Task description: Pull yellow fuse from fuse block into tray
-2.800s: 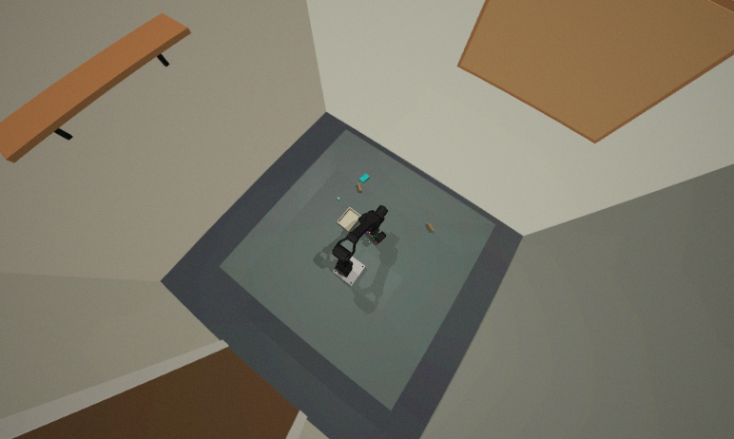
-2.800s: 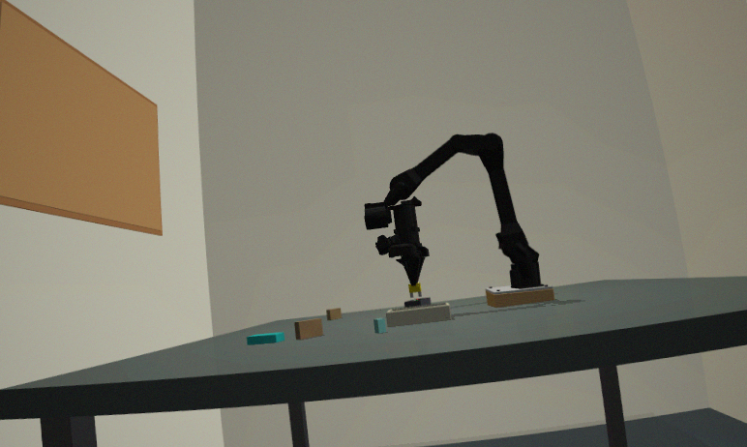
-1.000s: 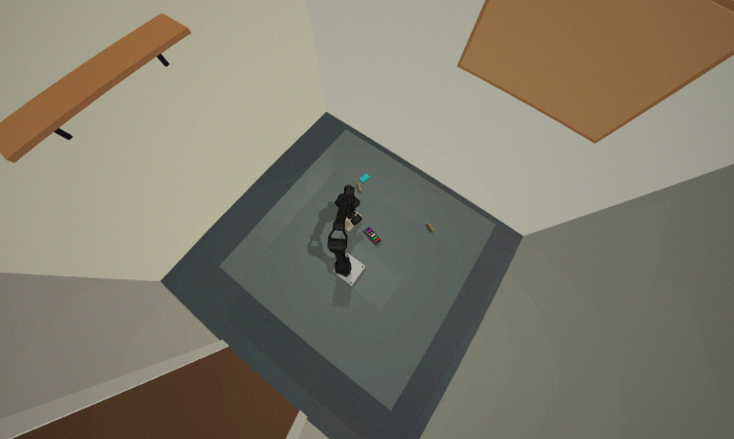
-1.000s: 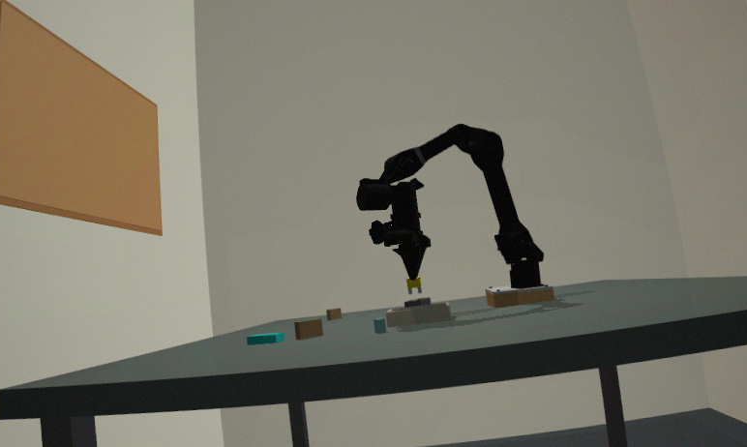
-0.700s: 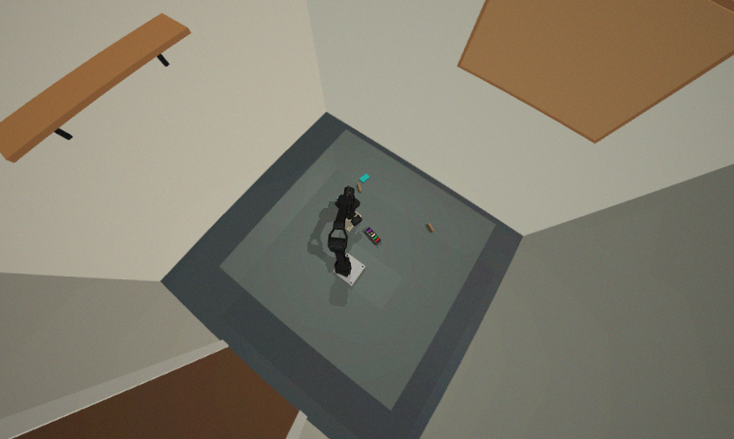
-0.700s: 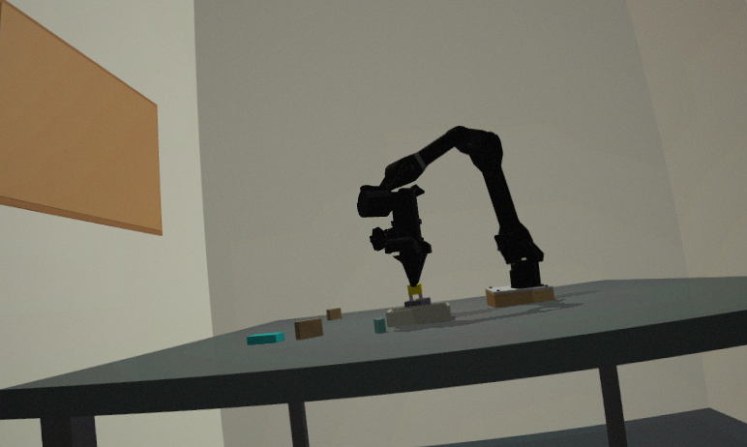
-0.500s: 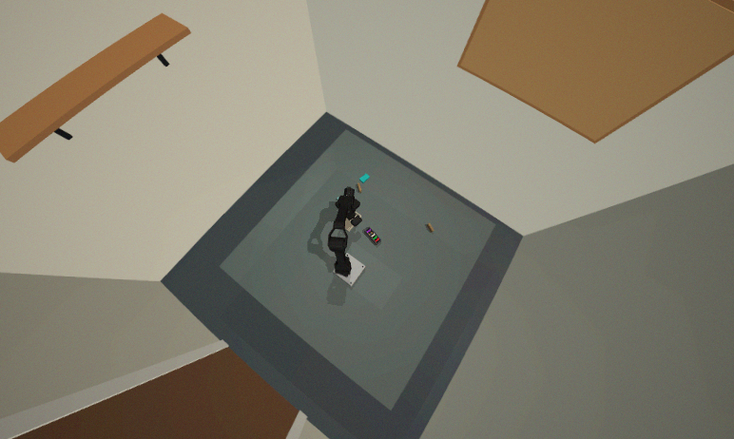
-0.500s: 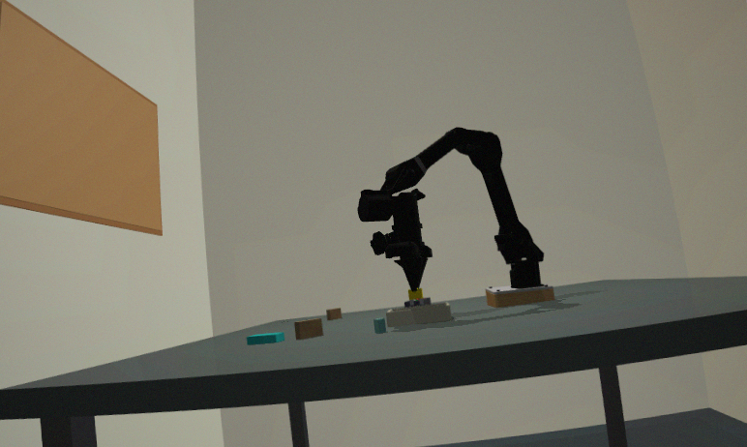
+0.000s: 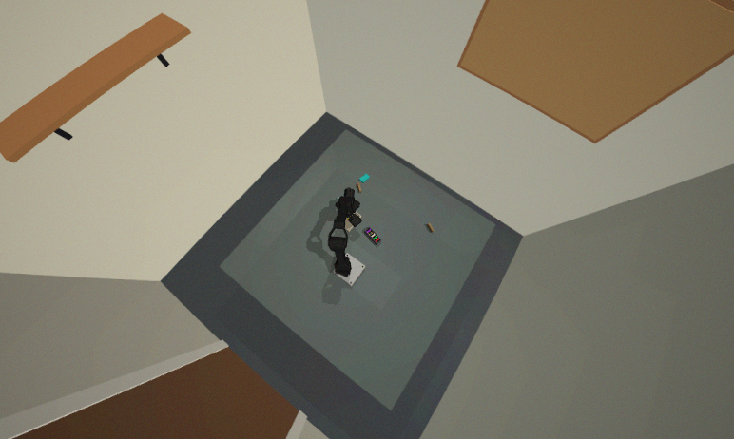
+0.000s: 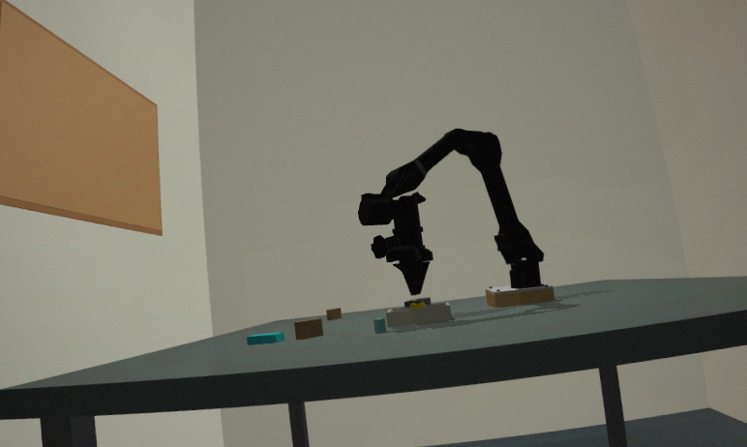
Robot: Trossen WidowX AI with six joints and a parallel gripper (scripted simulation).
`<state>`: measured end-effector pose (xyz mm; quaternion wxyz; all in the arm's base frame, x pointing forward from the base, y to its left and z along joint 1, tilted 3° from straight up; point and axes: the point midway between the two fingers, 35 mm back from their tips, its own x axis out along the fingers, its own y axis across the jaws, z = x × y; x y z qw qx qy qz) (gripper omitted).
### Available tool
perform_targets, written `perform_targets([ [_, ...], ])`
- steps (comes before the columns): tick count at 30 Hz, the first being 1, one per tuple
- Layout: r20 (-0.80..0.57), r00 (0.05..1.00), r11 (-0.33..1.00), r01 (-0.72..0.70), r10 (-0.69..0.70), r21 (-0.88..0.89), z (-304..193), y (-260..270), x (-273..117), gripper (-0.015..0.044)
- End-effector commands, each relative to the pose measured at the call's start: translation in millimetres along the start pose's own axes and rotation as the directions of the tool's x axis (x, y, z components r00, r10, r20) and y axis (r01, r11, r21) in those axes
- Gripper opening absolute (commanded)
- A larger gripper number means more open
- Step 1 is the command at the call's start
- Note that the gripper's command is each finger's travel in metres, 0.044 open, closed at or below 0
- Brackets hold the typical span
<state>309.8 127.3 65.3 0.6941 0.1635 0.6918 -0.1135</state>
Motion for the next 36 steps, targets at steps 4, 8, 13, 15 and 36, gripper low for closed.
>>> perform_targets([
  [4, 0.000, 1.000, 1.000, 0.000, 0.000, 0.000, 0.1, 0.1, -3.2, 0.0330],
  [8, -0.005, 1.000, 1.000, 0.002, -0.002, 0.005, -1.0, -0.5, -37.5, 0.0330],
  [13, -0.005, 1.000, 1.000, 0.002, -0.002, 0.005, -1.0, -0.5, -37.5, 0.0330],
  [15, -0.005, 1.000, 1.000, 0.002, -0.002, 0.005, -1.0, -0.5, -37.5, 0.0330],
  [36, 0.000, 1.000, 1.000, 0.001, -0.001, 0.006, -0.6, -0.4, -38.0, 0.0330],
])
